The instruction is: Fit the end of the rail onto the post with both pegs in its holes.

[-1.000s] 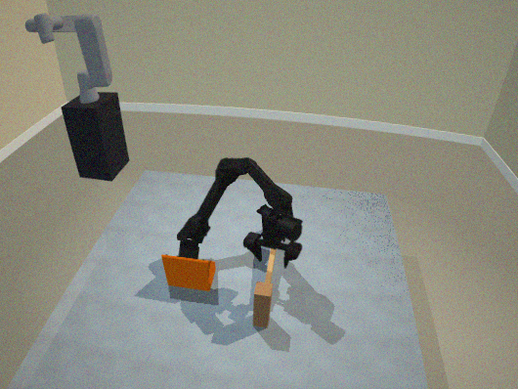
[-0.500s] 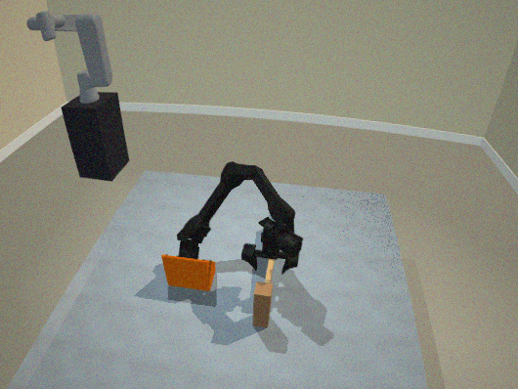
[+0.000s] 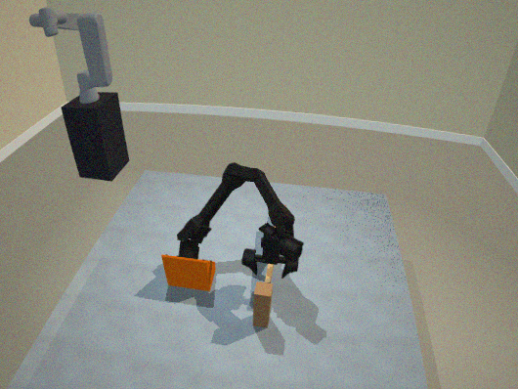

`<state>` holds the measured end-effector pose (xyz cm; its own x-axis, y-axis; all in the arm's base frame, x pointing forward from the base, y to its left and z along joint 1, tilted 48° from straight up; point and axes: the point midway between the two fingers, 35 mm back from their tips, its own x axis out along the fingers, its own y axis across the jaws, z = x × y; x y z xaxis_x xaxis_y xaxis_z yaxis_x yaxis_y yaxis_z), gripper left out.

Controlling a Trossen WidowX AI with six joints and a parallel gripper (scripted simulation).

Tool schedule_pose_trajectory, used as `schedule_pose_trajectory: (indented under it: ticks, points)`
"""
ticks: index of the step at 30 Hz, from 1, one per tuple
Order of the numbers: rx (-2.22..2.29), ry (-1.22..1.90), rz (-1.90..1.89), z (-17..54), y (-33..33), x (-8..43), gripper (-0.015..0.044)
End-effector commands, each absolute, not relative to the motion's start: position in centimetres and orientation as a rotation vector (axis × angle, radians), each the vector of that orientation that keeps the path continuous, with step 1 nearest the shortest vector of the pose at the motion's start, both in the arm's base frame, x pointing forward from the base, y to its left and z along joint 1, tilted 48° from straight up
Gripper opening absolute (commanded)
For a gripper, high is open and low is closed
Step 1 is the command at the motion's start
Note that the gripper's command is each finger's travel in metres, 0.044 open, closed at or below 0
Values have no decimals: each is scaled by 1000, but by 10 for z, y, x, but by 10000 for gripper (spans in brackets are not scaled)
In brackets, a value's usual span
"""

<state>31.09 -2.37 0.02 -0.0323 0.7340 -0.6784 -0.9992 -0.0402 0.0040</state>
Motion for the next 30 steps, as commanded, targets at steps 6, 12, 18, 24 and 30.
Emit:
schedule_pose_trajectory:
  ticks: [6,12,18,24,30]
  points:
    - [-585,579,1530,-11,-11,310,440]
    - [-585,579,1530,-17,-4,309,440]
    - [-584,578,1531,-23,3,308,440]
    - [-583,577,1531,-29,11,307,440]
    - [-582,576,1532,-31,13,306,387]
